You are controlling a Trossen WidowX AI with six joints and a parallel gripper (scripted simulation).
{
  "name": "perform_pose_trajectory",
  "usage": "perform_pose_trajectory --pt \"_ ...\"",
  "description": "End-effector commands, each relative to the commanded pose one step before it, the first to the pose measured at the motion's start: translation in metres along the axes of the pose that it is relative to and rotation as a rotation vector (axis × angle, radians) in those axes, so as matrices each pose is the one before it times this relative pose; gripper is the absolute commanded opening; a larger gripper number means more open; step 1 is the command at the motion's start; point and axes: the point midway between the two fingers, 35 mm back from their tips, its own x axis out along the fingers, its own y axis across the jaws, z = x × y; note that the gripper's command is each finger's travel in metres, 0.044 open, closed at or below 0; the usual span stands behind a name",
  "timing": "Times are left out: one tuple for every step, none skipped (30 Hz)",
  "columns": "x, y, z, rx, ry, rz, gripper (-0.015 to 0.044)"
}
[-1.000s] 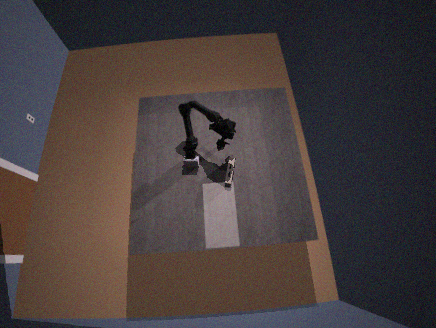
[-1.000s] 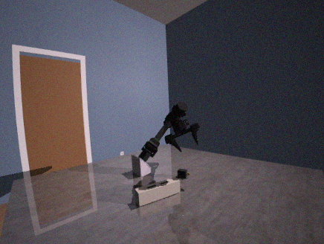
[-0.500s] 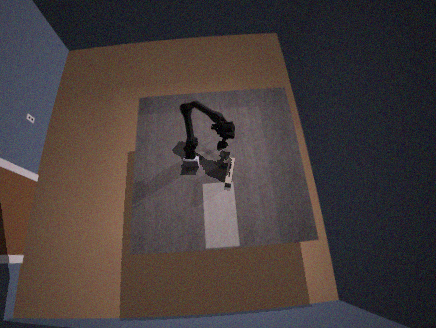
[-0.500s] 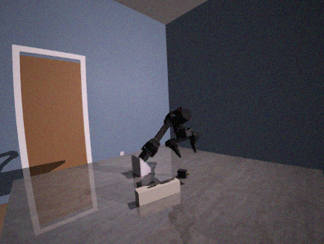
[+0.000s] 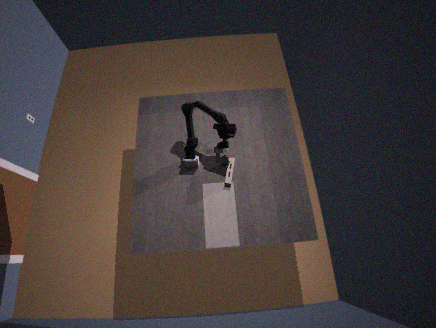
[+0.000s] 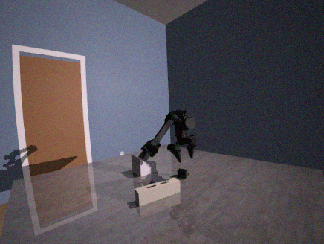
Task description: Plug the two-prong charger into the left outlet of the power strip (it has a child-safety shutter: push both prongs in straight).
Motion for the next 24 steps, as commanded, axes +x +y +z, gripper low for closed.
perform_pose_trajectory --pt "0.00713 0.00212 -0.0077 -0.0866 0.06102 -0.00337 0.044" --pt "0.00165 0.00089 -0.00172 -0.0218 0.01365 0.00069 0.044" --pt "0.00164 0.00093 -0.00169 -0.0218 0.01367 0.00095 0.044" --pt "0.00163 0.00097 -0.00167 -0.0218 0.01368 0.00122 0.044" --pt "0.00163 0.00101 -0.00164 -0.0219 0.01369 0.00148 0.044" --pt "0.00162 0.00104 -0.00161 -0.0219 0.01369 0.00175 0.044" --pt "0.00161 0.00108 -0.00158 -0.022 0.01368 0.00201 0.044" --pt "0.0016 0.00111 -0.00156 -0.022 0.01367 0.00228 0.044" --pt "0.0016 0.00115 -0.00153 -0.022 0.01365 0.00255 0.044" --pt "0.00144 0.001 -0.00146 -0.02 0.01236 0.00251 0.044" --pt "0.00144 0.00103 -0.00143 -0.02 0.01234 0.00273 0.044" --pt "0.00143 0.00106 -0.00141 -0.0201 0.01232 0.00296 0.044" --pt "0.00143 0.00109 -0.00138 -0.0201 0.01229 0.00319 0.044" --pt "0.00142 0.00112 -0.00135 -0.0201 0.01225 0.00342 0.044" --pt "0.00141 0.00114 -0.00133 -0.0202 0.01221 0.00364 0.044" --pt "0.00141 0.00117 -0.0013 -0.0202 0.01217 0.00387 0.044" --pt "0.00138 0.00118 -0.00125 -0.02 0.01196 0.00404 0.044" --pt "0.00106 0.00093 -0.00094 -0.0154 0.00917 0.00326 0.044" --pt "0.00064 0.00056 -0.00055 -0.0092 0.00549 0.00202 0.044" --pt "0.00019 -0.00007 -0.00062 -0.0022 0.00134 0.00049 0.044" --pt "0.00007 -0.00003 -0.00024 -0.0009 0.00051 0.00019 0.044" --pt "0.0 0.0 0.0 0.0 0.0 0.0 0.044" --pt "0.0 0.0 0.0 0.0 0.0 0.0 0.044" --pt "0.0003 -0.00001 0.00003 0.0 0.0 -0.00002 0.044"
